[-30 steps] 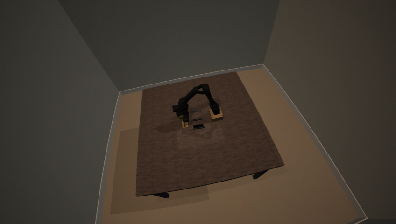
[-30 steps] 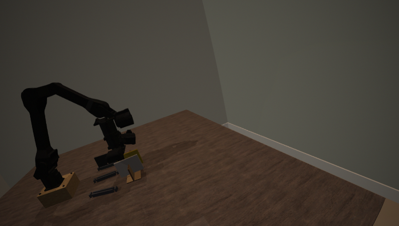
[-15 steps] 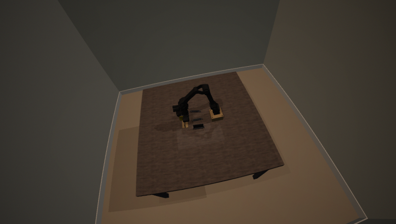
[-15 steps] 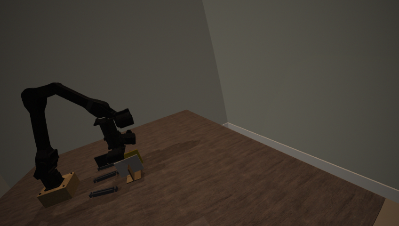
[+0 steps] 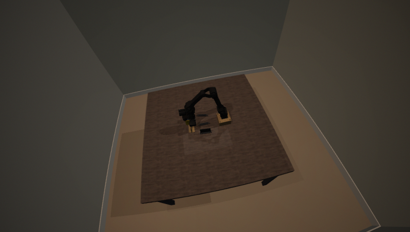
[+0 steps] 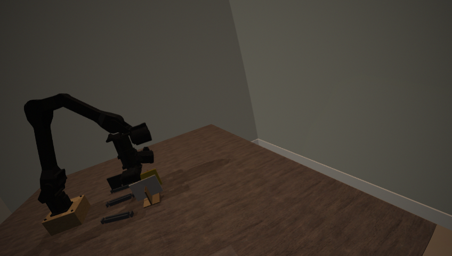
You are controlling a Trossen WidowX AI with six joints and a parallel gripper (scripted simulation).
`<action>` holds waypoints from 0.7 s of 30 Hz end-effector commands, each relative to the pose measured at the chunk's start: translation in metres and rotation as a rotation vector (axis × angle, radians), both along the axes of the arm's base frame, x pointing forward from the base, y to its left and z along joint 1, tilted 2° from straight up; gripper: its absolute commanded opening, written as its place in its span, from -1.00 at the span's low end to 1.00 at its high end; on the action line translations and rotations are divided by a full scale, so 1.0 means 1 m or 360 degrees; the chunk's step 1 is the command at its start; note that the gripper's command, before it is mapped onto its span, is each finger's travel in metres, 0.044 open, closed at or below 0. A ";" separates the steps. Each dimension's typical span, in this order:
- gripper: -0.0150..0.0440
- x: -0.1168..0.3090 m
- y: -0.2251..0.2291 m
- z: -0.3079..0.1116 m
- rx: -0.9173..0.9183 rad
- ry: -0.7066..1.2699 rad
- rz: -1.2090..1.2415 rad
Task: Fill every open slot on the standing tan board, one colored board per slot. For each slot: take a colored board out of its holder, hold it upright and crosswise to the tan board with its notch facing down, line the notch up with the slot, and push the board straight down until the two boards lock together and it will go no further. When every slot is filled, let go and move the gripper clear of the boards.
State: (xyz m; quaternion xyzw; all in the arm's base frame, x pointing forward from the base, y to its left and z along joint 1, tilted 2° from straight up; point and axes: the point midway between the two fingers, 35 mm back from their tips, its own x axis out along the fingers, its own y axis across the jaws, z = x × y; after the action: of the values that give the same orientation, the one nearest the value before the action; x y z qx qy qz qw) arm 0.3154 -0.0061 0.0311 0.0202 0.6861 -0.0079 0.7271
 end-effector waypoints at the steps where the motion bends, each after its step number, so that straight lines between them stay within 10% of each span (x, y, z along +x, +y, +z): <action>1: -0.49 0.000 0.000 0.000 0.0002 0.0000 -0.0012; 21: -0.49 0.000 -0.001 -0.001 0.0003 0.0000 -0.0035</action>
State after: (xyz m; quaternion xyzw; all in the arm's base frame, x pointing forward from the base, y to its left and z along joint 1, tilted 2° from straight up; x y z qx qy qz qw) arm 0.3154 -0.0068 0.0305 0.0285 0.6858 -0.0154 0.7271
